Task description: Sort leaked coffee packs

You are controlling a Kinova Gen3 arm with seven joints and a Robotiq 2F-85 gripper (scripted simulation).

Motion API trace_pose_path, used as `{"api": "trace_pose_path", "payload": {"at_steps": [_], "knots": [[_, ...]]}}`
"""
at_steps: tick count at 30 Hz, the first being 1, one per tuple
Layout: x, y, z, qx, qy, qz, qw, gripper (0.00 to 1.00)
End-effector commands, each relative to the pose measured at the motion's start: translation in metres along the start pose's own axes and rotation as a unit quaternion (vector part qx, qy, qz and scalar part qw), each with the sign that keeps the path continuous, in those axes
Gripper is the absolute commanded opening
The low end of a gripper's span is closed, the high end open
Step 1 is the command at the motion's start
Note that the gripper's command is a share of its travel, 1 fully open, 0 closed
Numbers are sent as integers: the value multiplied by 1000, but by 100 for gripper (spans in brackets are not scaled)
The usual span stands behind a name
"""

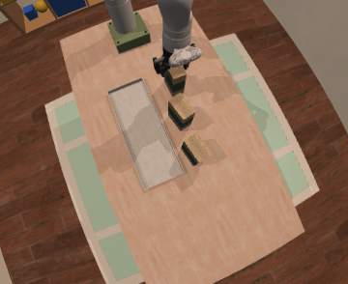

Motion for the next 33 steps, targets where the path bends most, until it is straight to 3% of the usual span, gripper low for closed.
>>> {"api": "trace_pose_path", "payload": {"at_steps": [1, 18, 19, 33], "knots": [[0, 0, 0, 0, 1, 0, 1000, 81], [0, 0, 0, 0, 1, 0, 1000, 81], [0, 0, 0, 0, 1, 0, 1000, 23], [0, 0, 0, 0, 1, 0, 1000, 23]]}}
Point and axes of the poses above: the point where the finger pads meet when closed, its own z axis back along the fingers, its own y axis across the jaws, x = y × z, the point moved 1 cm from there along z, back along the fingers, and after that the axes turned 5 degrees about z, right-handed, at the moved point
